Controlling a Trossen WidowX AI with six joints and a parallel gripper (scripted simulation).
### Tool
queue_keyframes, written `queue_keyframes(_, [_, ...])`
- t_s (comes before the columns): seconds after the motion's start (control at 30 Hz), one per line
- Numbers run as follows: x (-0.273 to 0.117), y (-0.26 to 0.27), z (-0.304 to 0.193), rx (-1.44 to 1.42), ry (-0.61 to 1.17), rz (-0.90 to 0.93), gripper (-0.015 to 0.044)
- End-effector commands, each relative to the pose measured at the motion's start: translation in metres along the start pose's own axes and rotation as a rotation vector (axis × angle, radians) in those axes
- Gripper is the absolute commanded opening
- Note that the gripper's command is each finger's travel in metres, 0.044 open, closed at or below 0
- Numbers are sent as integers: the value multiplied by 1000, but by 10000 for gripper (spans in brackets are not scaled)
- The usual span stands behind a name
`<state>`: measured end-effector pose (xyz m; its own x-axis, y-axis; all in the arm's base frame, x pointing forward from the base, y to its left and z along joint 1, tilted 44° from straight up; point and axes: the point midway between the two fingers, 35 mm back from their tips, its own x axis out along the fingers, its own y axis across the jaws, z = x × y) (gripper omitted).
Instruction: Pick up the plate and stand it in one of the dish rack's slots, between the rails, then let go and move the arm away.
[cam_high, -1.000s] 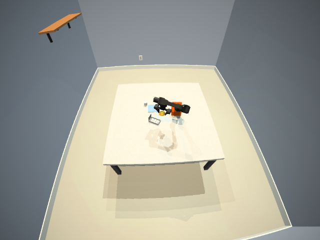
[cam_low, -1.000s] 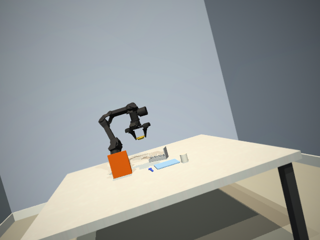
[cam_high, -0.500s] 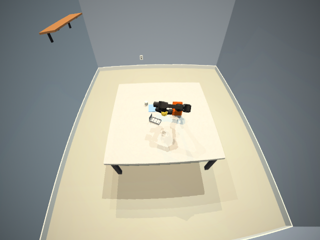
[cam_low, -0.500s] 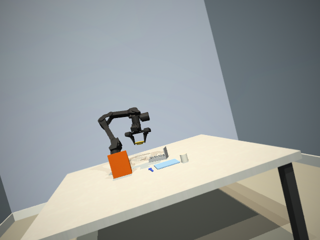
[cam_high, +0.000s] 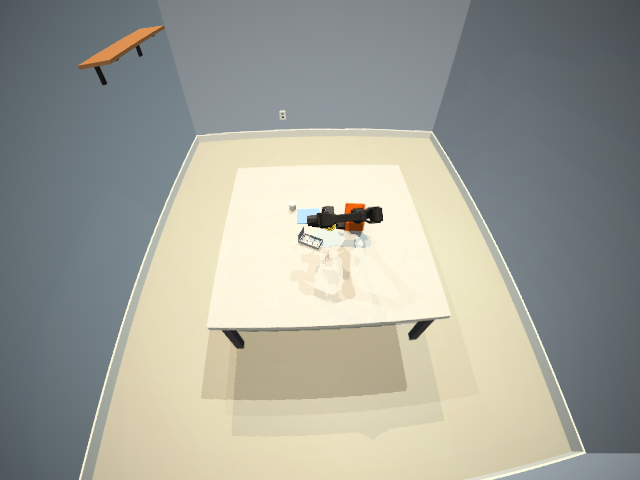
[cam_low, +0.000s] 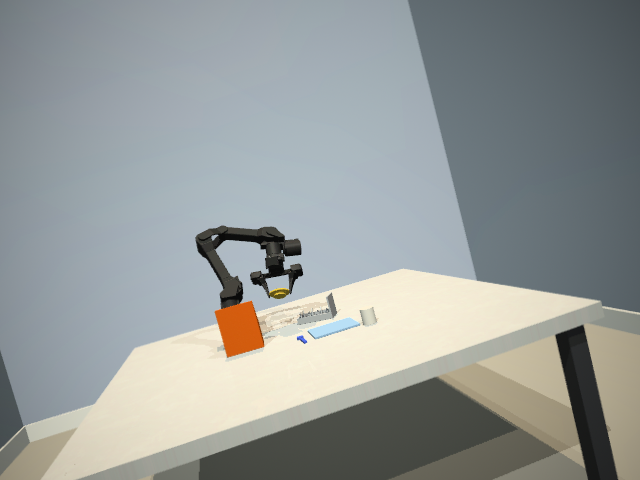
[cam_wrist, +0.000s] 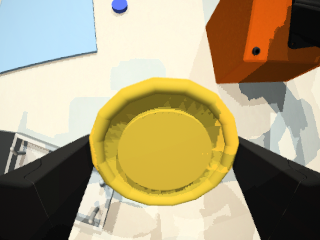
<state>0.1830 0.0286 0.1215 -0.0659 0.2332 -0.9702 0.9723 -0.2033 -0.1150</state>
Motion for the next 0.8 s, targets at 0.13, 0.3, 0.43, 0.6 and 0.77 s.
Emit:
queue_keyframes(0.13, [14,2,5,-82,-150,45,0])
queue_keyframes(0.3, [21,5,6,-138,-241,86,0])
queue_keyframes(0.43, [25,8,6,-183,-306,127,0])
queue_keyframes(0.6, [30,12,4,-237,-382,183,0])
queue_keyframes(0.77, [33,16,3,-289,-460,246,0])
